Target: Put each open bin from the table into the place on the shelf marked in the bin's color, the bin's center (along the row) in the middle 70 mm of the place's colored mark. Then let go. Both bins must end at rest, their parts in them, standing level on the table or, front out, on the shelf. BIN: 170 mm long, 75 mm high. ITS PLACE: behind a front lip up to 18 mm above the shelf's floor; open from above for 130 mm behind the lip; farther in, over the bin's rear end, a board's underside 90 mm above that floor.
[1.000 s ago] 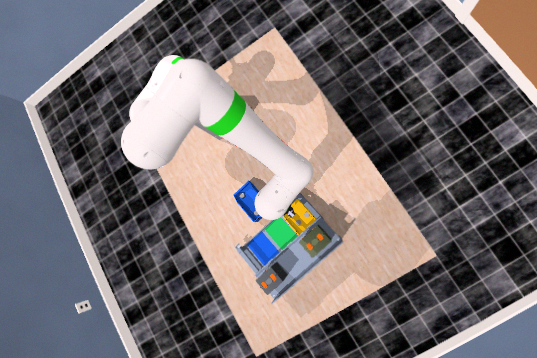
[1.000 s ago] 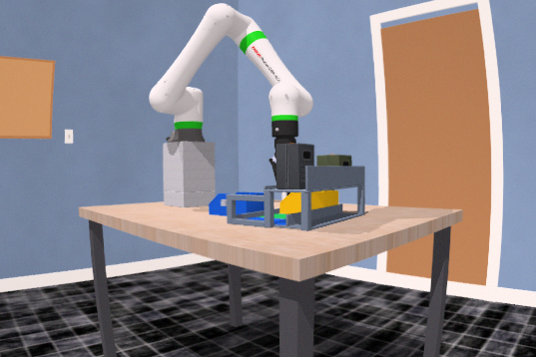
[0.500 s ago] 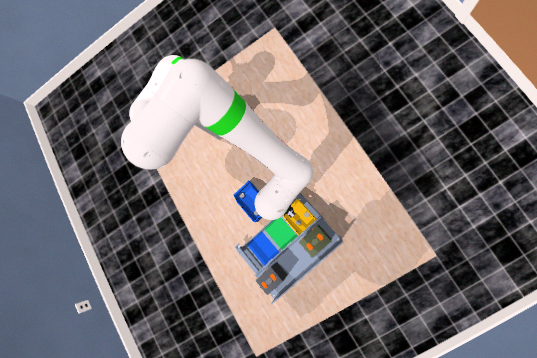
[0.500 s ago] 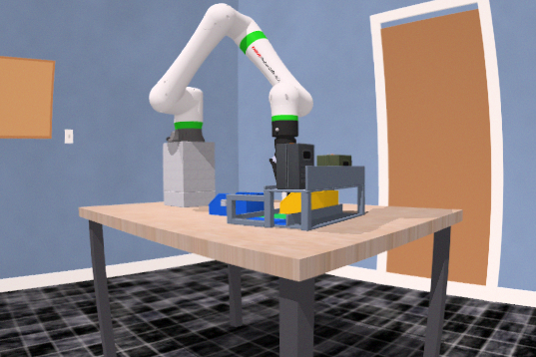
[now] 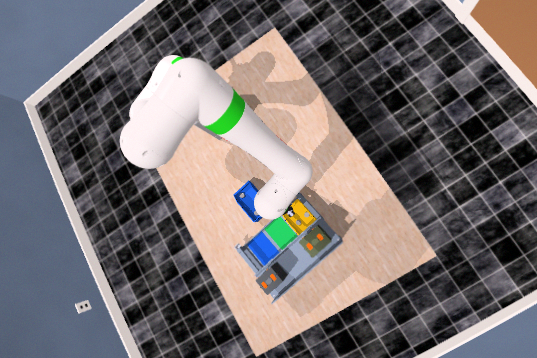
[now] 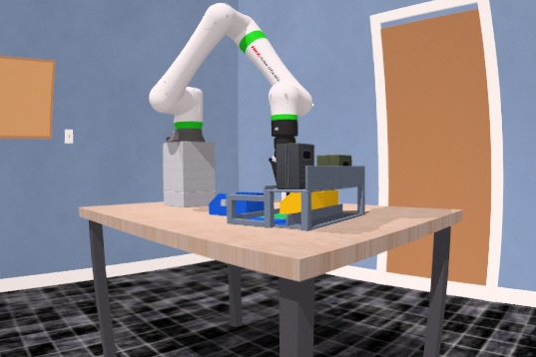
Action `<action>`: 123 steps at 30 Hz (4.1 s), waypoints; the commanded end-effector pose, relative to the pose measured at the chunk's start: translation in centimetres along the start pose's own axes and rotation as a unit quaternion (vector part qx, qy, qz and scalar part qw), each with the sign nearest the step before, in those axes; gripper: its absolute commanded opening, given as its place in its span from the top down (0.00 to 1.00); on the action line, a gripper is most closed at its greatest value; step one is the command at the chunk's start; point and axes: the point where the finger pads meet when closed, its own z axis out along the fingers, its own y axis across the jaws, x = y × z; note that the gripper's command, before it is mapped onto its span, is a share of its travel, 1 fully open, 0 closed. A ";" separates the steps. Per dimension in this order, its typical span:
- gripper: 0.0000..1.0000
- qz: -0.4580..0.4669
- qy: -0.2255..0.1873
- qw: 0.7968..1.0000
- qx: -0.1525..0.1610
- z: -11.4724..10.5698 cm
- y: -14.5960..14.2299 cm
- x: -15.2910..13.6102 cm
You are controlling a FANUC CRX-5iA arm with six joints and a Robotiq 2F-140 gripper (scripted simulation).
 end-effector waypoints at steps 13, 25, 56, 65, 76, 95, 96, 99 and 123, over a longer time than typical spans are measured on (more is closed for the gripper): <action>1.00 0.000 0.000 1.000 0.000 -1.5 1.4 0.0; 1.00 0.000 0.000 1.000 0.000 -1.8 1.8 0.0; 1.00 0.000 0.000 1.000 0.000 -7.8 1.8 0.0; 1.00 0.000 0.000 1.000 0.000 -7.8 1.8 0.0; 1.00 0.041 0.000 0.999 0.000 -8.1 2.3 0.4; 1.00 0.348 0.000 0.937 0.000 -10.2 6.2 3.3; 1.00 0.362 0.000 0.932 0.000 -10.3 6.4 3.4; 1.00 0.405 0.000 0.914 0.000 -10.6 7.0 3.8; 1.00 0.701 0.000 0.713 0.000 -12.5 12.1 6.6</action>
